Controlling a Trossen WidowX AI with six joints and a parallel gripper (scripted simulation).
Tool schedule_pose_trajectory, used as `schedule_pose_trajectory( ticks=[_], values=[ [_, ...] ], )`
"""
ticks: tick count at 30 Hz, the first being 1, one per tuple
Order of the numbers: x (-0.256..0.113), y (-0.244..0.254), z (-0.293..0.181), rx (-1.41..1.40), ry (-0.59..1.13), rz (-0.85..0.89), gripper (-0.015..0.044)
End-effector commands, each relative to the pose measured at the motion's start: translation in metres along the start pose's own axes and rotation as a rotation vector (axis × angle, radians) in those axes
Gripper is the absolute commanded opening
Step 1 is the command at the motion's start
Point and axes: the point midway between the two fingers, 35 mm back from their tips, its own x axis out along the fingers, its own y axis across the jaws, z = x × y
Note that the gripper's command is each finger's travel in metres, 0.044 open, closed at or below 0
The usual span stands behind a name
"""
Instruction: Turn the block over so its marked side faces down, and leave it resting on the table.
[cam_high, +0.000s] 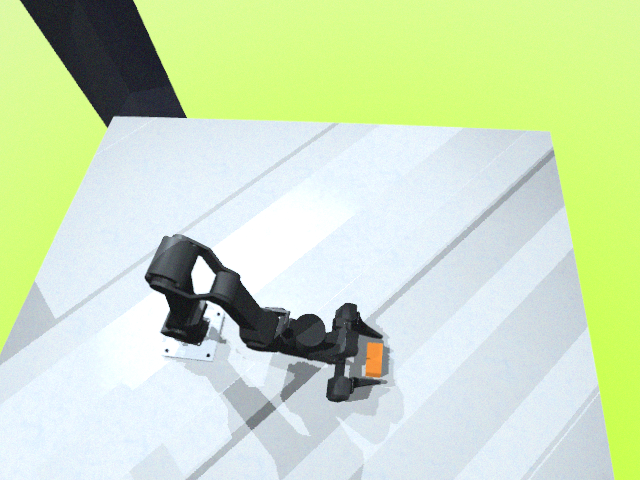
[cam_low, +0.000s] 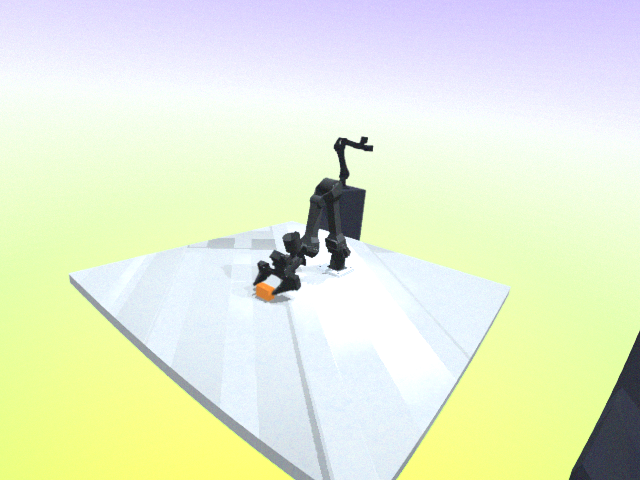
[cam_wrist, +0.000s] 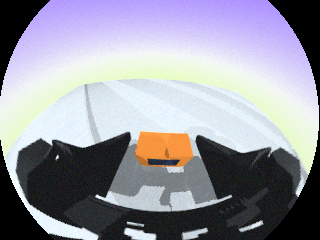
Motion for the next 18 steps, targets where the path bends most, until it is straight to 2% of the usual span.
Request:
schedule_pose_trajectory(
  ticks=[1,8,13,18],
  values=[
    [0.0,0.001,0.0,0.003,-0.001,0.004,0.044],
    [0.002,0.0,0.001,0.003,0.025,0.003,0.044],
    [0.008,-0.002,0.015,0.005,0.21,0.001,0.044],
    [-0.014,-0.001,0.037,0.003,0.404,0.002,0.044]
  ],
)
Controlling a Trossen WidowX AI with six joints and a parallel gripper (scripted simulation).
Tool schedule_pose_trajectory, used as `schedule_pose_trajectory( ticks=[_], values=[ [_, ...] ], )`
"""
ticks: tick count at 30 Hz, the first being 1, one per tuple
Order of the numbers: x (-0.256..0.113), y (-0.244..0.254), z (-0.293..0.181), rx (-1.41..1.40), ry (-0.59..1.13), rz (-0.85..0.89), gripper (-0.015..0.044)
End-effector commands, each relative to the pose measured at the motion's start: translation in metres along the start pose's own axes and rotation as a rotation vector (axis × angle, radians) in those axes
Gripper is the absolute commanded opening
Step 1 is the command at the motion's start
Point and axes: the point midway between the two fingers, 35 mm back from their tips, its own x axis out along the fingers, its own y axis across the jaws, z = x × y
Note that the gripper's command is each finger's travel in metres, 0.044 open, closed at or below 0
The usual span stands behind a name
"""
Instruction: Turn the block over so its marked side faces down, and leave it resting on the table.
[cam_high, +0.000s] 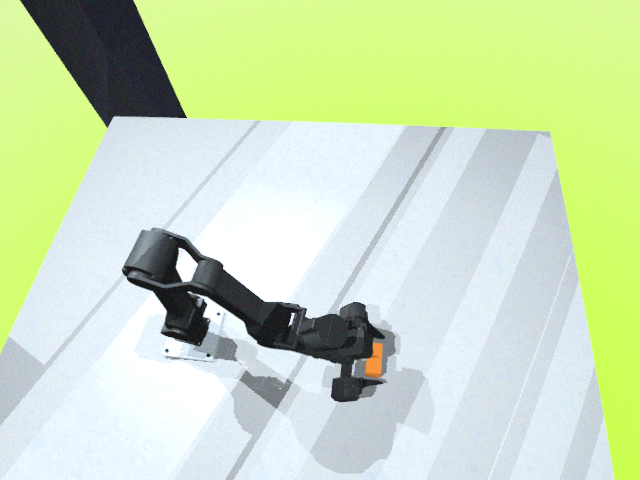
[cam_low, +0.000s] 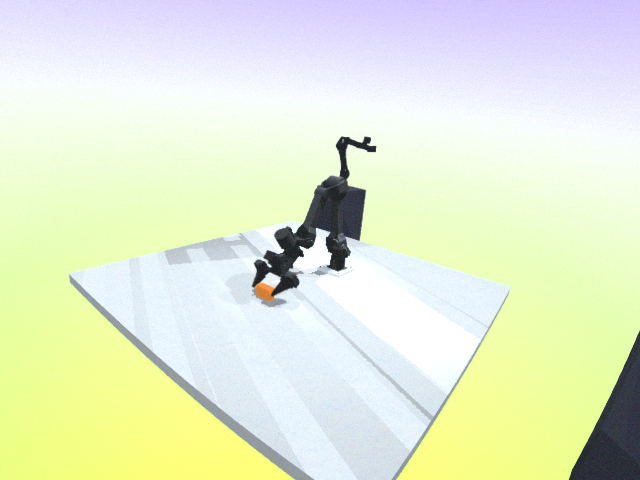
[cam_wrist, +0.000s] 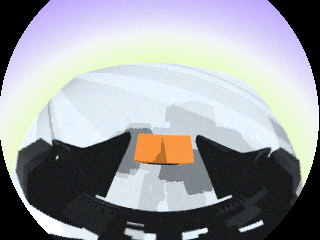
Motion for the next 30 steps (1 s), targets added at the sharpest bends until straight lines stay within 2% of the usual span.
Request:
schedule_pose_trajectory(
  ticks=[1,5,19,30],
  values=[
    [-0.035,0.0,0.03,-0.009,0.233,-0.008,0.044],
    [-0.061,0.002,0.037,-0.01,0.33,-0.007,0.044],
    [-0.061,0.002,0.037,-0.01,0.336,-0.007,0.044],
    [-0.046,0.0,0.068,-0.003,0.648,-0.008,0.044]
  ],
)
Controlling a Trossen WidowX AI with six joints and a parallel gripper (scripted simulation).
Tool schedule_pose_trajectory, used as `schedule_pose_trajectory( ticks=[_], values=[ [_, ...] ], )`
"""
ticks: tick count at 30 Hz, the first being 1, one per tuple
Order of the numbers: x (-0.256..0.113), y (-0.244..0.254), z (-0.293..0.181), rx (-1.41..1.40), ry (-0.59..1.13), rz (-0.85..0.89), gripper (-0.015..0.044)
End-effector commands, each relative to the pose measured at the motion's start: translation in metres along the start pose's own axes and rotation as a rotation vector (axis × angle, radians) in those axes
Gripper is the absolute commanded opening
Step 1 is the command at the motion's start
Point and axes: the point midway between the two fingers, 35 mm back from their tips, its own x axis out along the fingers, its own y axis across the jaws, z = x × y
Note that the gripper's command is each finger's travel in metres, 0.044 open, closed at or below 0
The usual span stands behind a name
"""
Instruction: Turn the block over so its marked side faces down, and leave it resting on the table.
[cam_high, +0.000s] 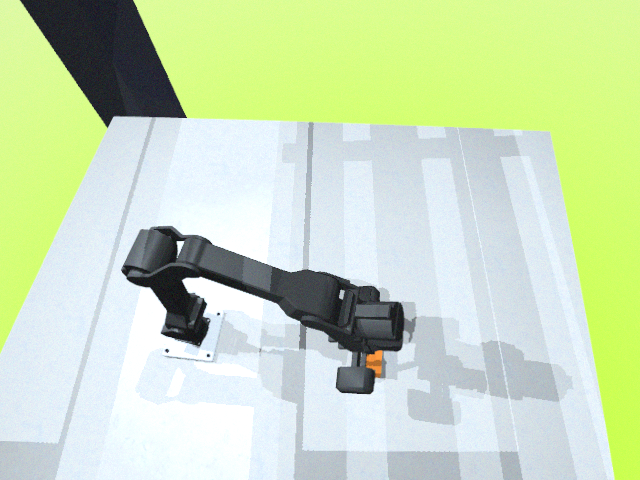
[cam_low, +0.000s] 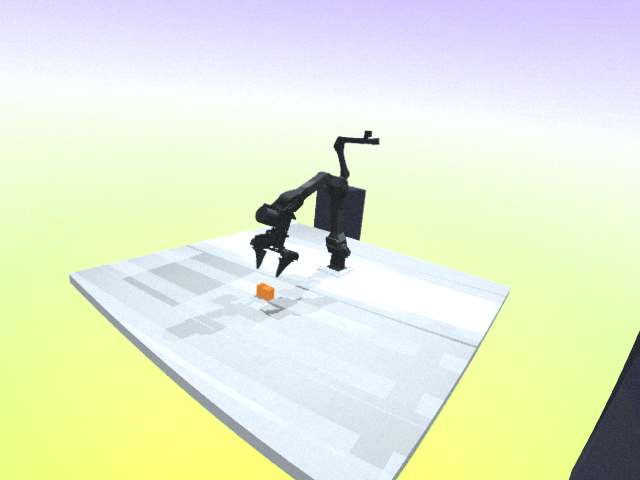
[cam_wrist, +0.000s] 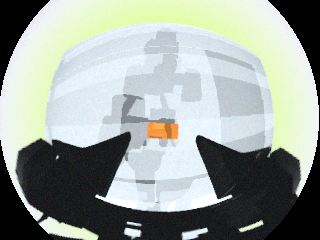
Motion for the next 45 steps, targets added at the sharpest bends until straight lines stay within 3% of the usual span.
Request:
schedule_pose_trajectory(
  ticks=[1,11,25,45],
  values=[
    [-0.004,0.0,0.01,-0.001,0.099,-0.005,0.044],
    [-0.013,0.002,0.02,-0.005,0.354,-0.008,0.044],
    [0.033,0.0,0.004,-0.005,0.357,-0.008,0.044],
    [0.059,0.0,-0.006,-0.005,0.357,-0.008,0.044]
  ],
)
